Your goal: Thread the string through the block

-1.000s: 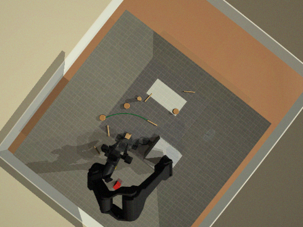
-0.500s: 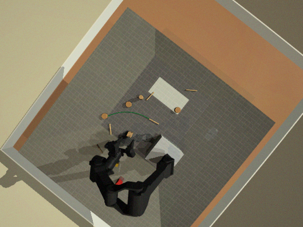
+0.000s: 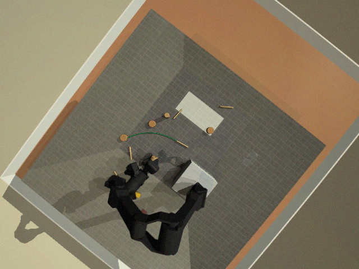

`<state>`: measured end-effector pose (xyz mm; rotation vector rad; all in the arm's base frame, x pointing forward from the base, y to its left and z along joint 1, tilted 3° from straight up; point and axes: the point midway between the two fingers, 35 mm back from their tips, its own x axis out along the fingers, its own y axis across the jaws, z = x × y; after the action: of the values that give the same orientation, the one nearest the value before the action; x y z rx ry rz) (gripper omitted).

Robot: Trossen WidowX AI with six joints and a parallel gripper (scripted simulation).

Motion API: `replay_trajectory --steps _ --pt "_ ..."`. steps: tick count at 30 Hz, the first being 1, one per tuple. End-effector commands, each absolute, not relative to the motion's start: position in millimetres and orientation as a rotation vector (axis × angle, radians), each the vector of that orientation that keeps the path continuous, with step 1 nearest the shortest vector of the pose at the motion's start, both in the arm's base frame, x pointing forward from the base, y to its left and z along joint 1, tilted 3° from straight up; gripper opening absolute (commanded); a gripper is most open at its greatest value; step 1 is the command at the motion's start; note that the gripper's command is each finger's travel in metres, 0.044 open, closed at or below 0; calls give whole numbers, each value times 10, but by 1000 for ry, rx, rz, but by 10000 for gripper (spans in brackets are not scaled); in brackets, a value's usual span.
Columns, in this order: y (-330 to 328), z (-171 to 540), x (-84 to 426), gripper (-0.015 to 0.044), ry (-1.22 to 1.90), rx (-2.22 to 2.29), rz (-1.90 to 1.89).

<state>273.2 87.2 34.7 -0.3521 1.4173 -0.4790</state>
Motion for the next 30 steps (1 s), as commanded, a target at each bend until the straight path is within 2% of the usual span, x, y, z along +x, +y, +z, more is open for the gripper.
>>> replay_trajectory --steps 1,11,24,30 --pt "757 307 2732 440 1577 -727 199" --pt "708 338 2786 440 1469 -991 695" --pt "648 416 2870 440 1094 -1378 1252" --pt "645 421 2875 440 1054 -1419 1296"
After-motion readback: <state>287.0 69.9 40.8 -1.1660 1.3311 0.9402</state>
